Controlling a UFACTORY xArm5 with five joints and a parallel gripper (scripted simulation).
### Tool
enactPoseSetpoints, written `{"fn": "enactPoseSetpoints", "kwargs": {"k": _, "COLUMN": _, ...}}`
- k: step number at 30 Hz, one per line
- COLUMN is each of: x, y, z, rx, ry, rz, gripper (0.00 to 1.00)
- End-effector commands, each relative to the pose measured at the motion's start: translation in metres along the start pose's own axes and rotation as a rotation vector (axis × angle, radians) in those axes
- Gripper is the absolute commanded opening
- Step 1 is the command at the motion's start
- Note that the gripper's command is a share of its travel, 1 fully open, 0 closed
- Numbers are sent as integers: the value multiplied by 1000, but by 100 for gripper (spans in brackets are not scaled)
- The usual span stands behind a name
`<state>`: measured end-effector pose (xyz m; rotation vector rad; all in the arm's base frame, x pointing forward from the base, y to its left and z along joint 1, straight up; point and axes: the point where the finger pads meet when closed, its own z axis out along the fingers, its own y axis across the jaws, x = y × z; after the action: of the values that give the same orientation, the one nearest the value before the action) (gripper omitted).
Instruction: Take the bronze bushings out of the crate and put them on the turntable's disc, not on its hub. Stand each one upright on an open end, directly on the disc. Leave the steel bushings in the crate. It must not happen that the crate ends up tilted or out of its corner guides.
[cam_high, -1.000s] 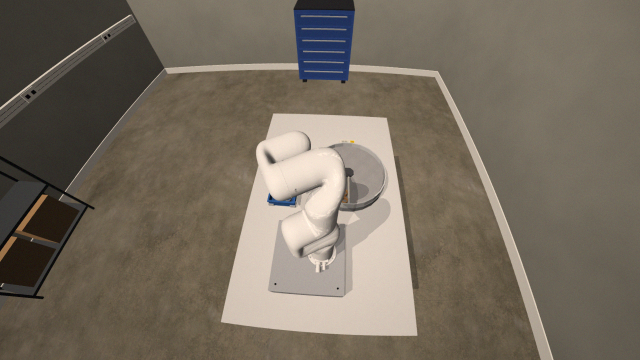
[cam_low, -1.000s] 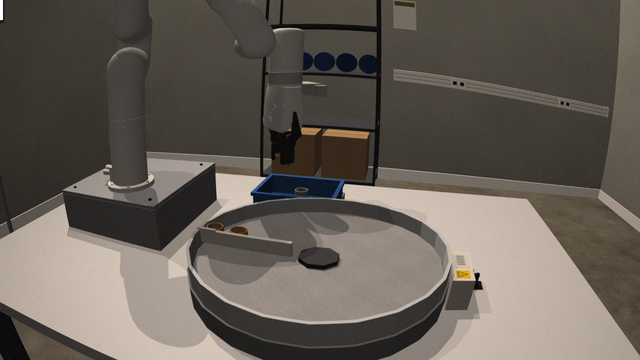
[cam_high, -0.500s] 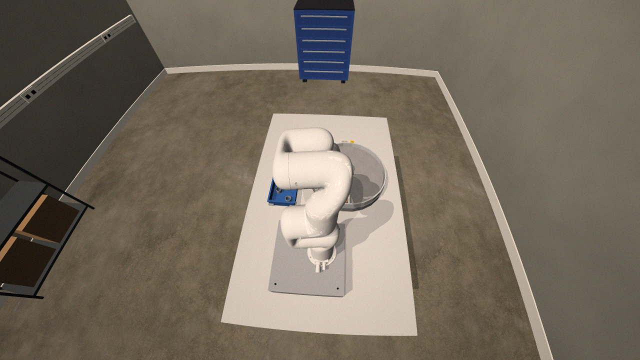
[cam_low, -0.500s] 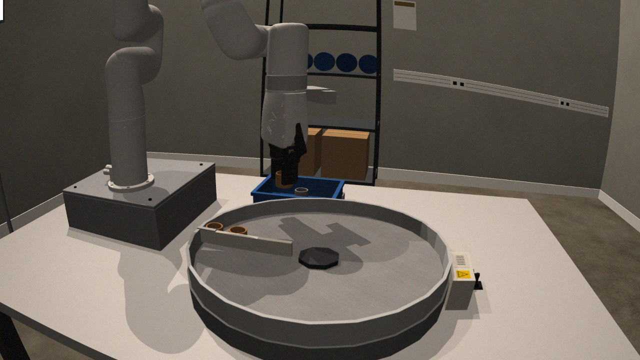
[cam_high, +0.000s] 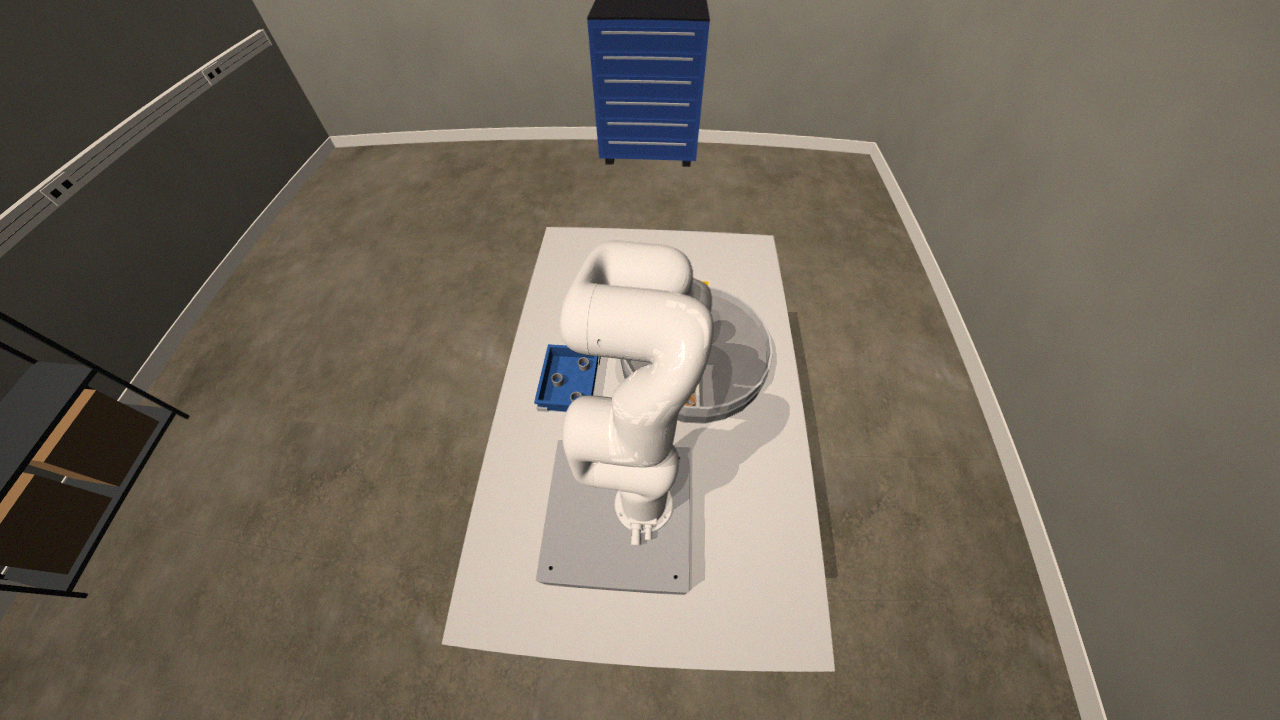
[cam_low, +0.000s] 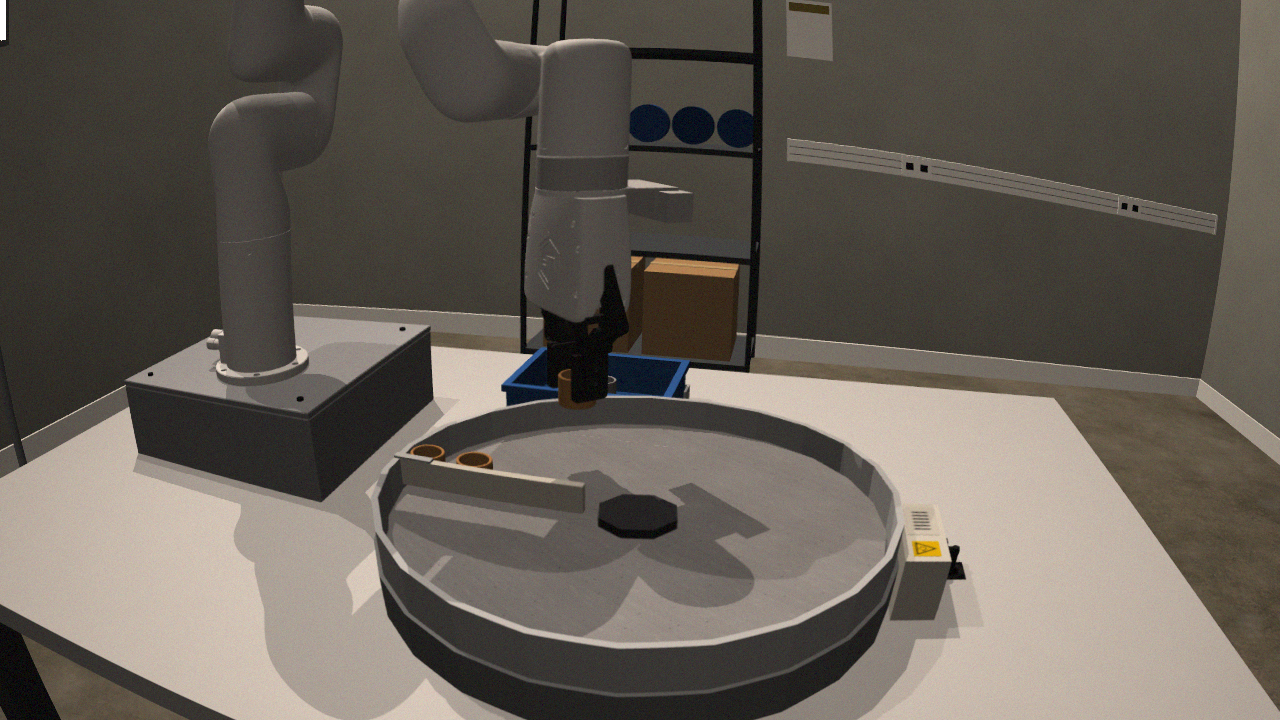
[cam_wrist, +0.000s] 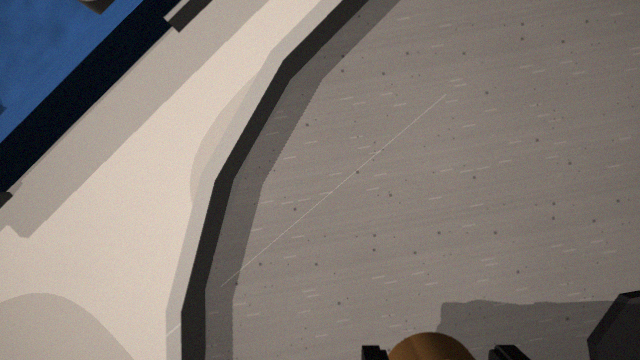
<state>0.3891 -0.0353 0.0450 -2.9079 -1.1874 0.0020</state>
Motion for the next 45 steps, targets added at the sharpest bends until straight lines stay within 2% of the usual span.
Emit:
{"fn": "enactPoseSetpoints", "kwargs": {"k": 1, "x": 0, "y": 4, "z": -1, "rx": -2, "ry": 1, "rz": -1, "gripper": 0}}
{"fn": "enactPoseSetpoints", "kwargs": {"k": 9, "x": 0, "y": 4, "z": 0, "rx": -2, "ry": 1, "rz": -1, "gripper": 0}}
{"fn": "enactPoseSetpoints", "kwargs": {"k": 14, "x": 0, "y": 4, "z": 9, "rx": -2, "ry": 1, "rz": -1, "gripper": 0}}
{"fn": "enactPoseSetpoints", "kwargs": {"k": 18, "x": 0, "y": 5, "z": 24, "rx": -2, "ry": 1, "rz": -1, "gripper": 0}}
{"fn": "enactPoseSetpoints", "kwargs": {"k": 35, "x": 0, "y": 5, "z": 26, "rx": -2, "ry": 1, "rz": -1, "gripper": 0}}
{"fn": "enactPoseSetpoints", "kwargs": {"k": 45, "x": 0, "y": 5, "z": 41, "rx": -2, "ry": 1, "rz": -1, "gripper": 0}}
